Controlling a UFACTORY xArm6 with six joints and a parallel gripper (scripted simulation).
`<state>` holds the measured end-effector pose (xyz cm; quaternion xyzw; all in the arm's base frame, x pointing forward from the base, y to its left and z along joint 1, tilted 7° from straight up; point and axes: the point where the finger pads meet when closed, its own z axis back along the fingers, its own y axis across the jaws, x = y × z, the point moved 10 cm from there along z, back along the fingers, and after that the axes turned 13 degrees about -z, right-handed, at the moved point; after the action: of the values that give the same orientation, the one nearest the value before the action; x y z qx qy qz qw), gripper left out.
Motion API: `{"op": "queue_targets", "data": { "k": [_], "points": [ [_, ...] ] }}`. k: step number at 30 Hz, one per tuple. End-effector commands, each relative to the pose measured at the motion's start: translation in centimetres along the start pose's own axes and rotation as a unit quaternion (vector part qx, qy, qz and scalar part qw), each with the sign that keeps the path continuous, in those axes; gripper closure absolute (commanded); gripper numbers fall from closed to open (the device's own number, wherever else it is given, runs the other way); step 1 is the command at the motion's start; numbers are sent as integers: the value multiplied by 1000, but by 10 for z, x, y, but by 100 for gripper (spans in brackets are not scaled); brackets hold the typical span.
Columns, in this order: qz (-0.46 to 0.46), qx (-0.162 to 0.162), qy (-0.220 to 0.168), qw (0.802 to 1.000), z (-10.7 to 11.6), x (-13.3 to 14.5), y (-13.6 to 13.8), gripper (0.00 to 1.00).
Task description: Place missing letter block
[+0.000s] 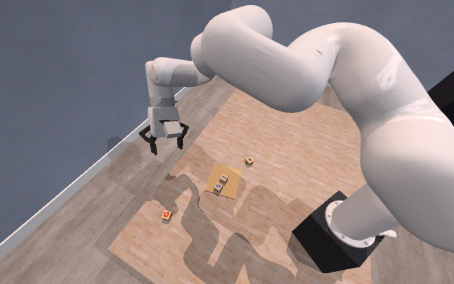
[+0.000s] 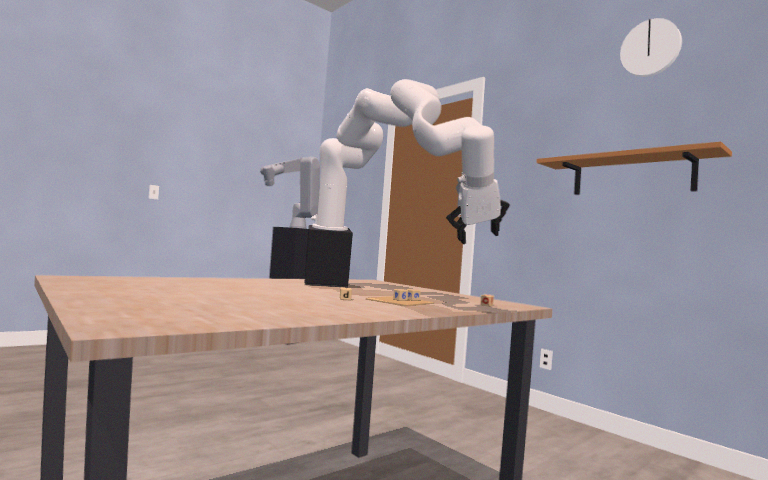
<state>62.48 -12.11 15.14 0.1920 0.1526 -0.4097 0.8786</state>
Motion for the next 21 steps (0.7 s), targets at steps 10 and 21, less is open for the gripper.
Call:
{"op": "queue_targets", "data": {
  "k": [10,21],
  "points": [
    [-148,-53,90,983,-121,-65,58,0],
    [-187,-74,108,974,-152,-85,67,0]
  ]
}}
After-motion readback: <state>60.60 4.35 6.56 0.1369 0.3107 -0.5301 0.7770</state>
